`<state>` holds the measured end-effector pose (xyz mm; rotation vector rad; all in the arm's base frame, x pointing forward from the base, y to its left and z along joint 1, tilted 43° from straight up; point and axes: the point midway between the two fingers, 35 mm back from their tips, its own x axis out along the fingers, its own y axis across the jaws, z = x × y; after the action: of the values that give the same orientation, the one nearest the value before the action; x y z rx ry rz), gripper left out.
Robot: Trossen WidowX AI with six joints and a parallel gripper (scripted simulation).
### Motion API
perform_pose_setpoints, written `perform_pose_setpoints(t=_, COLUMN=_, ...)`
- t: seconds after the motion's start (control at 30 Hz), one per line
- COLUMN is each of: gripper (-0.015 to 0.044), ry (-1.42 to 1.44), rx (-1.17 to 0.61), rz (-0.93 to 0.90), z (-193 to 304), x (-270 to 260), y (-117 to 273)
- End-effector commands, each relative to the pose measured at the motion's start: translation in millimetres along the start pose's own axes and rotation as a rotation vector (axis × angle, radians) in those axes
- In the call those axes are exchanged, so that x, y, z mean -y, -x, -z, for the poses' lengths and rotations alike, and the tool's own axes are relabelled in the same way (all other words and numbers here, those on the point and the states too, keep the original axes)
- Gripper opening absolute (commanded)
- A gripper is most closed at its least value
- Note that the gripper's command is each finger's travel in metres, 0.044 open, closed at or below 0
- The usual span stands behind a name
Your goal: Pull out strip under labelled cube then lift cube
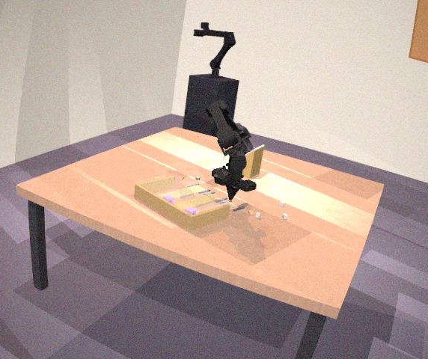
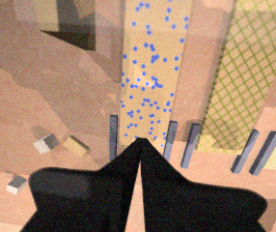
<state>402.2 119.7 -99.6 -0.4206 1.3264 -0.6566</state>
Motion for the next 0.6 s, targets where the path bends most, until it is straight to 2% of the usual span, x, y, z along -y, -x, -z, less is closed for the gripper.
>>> perform_pose_setpoints(t=0.0, gripper=0.0000, ry=0.006, rx=0.005, rz=0.003, z=0, x=0, y=-6)
perform_pose_setpoints(t=0.57, gripper=0.0000, ry=0.006, rx=0.006, rz=0.005, z=0, x=2, y=-26)
